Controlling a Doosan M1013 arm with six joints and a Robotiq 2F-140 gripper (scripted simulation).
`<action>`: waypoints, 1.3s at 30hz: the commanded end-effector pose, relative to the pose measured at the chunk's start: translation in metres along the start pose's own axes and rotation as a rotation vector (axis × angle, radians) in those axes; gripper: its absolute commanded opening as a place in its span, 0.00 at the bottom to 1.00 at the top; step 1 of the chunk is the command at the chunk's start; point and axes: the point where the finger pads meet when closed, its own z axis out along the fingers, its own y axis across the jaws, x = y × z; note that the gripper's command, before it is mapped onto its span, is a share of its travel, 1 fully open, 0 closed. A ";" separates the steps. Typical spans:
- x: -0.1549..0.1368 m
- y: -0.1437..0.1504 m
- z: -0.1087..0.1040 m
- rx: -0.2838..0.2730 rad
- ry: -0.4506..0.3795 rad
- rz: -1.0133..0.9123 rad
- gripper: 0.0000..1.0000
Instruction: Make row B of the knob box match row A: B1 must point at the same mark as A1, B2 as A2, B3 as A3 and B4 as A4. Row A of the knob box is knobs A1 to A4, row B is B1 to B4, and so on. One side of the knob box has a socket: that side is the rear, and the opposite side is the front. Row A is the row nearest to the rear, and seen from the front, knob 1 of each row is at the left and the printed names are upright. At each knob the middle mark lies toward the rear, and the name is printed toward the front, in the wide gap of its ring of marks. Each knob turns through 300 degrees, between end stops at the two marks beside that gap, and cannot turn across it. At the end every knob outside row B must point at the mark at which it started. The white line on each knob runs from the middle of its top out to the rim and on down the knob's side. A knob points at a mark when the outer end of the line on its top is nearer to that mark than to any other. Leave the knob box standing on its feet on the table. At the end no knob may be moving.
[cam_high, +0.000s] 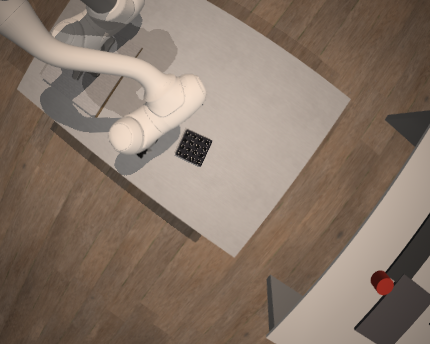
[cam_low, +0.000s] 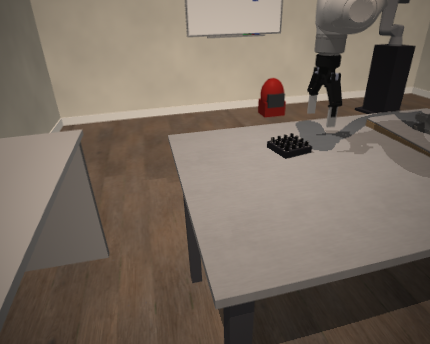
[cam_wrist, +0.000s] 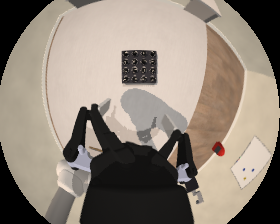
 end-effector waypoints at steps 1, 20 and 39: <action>0.000 0.000 0.000 0.000 0.000 0.000 1.00; 0.006 0.000 -0.001 0.000 0.000 -0.090 1.00; 0.055 -0.005 -0.011 0.000 0.000 -0.820 1.00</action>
